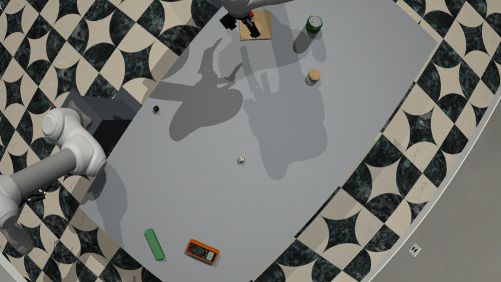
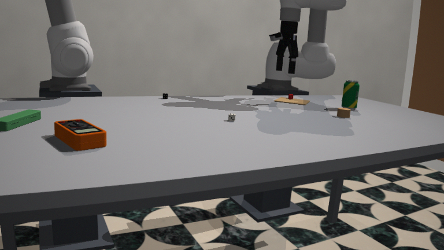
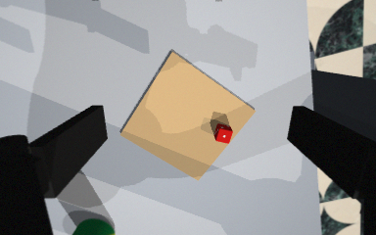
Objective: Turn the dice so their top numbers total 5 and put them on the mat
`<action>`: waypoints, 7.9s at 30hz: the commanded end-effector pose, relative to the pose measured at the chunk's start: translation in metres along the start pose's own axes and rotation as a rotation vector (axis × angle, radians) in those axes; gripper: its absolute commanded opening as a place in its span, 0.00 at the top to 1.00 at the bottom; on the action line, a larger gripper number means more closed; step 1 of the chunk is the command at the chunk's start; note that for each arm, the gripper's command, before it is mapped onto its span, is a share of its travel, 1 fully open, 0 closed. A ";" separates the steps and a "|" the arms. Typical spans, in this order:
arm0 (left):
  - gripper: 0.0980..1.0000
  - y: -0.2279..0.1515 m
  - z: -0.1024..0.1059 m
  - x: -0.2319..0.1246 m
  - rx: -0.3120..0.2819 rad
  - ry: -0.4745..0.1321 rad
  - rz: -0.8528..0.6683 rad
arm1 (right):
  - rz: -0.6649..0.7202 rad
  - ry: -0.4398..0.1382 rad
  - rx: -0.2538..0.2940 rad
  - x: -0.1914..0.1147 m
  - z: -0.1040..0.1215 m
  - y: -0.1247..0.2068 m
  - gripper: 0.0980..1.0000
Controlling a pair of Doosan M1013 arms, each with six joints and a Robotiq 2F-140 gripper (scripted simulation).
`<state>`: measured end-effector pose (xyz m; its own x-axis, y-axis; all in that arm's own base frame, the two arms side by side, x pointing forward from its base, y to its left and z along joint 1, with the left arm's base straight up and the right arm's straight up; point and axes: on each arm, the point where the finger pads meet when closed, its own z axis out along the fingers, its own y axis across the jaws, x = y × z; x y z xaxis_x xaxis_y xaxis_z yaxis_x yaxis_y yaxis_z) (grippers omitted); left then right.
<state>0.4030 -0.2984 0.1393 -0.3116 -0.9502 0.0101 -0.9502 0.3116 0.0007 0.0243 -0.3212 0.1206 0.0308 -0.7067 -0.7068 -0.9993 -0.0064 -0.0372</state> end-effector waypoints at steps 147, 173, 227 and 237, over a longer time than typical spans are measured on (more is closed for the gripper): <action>0.79 -0.046 0.084 0.527 0.008 -0.007 -1.547 | 0.000 0.001 0.000 0.000 0.000 0.000 0.00; 0.79 -0.047 0.084 0.527 0.008 -0.007 -1.547 | 0.000 0.001 0.000 0.000 0.000 0.000 0.00; 0.79 -0.047 0.110 0.527 0.008 -0.007 -1.547 | 0.000 0.001 0.000 0.000 0.000 0.000 0.00; 0.91 -0.047 0.110 0.527 0.008 -0.007 -1.547 | 0.000 0.001 0.000 0.000 0.000 0.000 0.00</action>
<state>0.2825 -0.8143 0.0337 0.9425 -0.3341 -0.0012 -0.3341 -0.9425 -0.0009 0.0243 -0.3212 0.1206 0.0308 -0.7067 -0.7068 -0.9993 -0.0064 -0.0372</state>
